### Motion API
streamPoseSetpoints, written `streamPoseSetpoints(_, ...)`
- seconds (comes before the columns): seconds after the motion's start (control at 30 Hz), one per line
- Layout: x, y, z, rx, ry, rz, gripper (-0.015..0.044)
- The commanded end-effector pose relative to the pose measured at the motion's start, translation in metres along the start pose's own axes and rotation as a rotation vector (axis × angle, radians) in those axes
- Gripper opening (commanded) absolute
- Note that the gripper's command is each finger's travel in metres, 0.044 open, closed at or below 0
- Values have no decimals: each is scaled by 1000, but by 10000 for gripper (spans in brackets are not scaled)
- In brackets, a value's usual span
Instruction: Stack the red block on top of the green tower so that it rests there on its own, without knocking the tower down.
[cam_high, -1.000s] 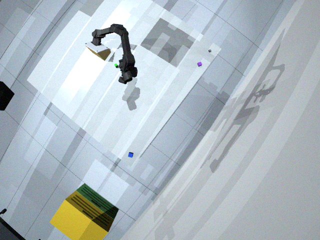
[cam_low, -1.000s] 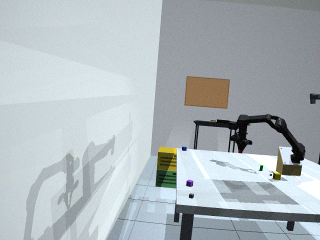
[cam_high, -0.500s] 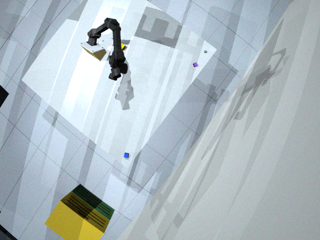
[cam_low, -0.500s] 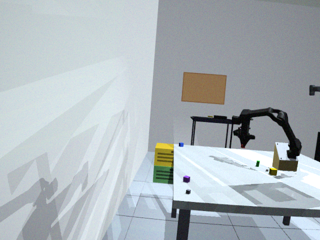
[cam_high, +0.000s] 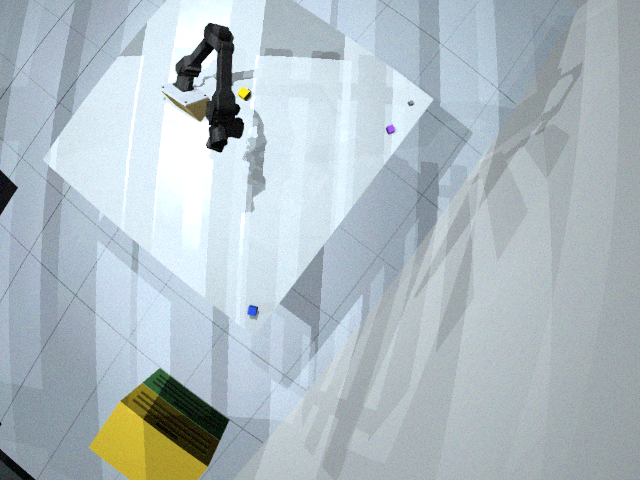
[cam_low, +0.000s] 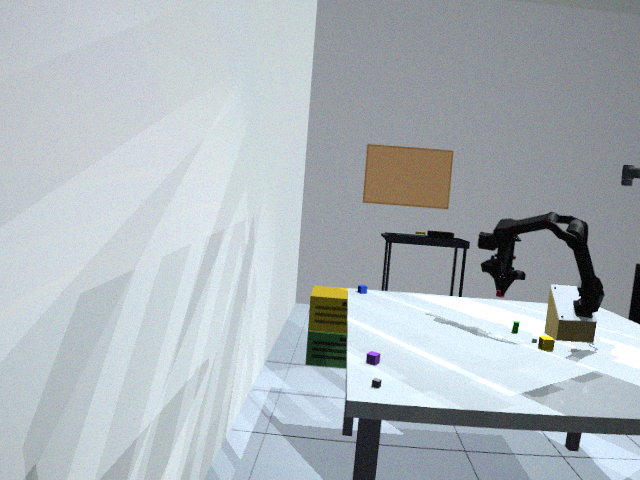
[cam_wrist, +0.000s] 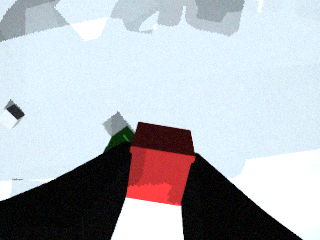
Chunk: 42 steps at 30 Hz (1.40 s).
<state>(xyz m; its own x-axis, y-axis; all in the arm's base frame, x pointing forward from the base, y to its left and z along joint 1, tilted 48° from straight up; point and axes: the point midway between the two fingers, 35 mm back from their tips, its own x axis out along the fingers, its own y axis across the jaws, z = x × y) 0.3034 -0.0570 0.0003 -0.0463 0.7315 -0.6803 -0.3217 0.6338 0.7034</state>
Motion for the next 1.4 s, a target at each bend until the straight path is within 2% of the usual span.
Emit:
streamPoseSetpoints(0.0, 3, 6, -15, 0, 8, 3, 0)
streamPoseSetpoints(0.47, 11, 29, -63, 4, 8, 10, 0)
streamPoseSetpoints(0.67, 13, 24, -65, 4, 8, 10, 0)
streamPoseSetpoints(0.97, 55, 25, -65, 3, 7, 11, 0)
streamPoseSetpoints(1.17, 64, 27, -68, 3, 7, 12, 0)
streamPoseSetpoints(1.37, 88, 28, -68, 3, 6, 13, 0)
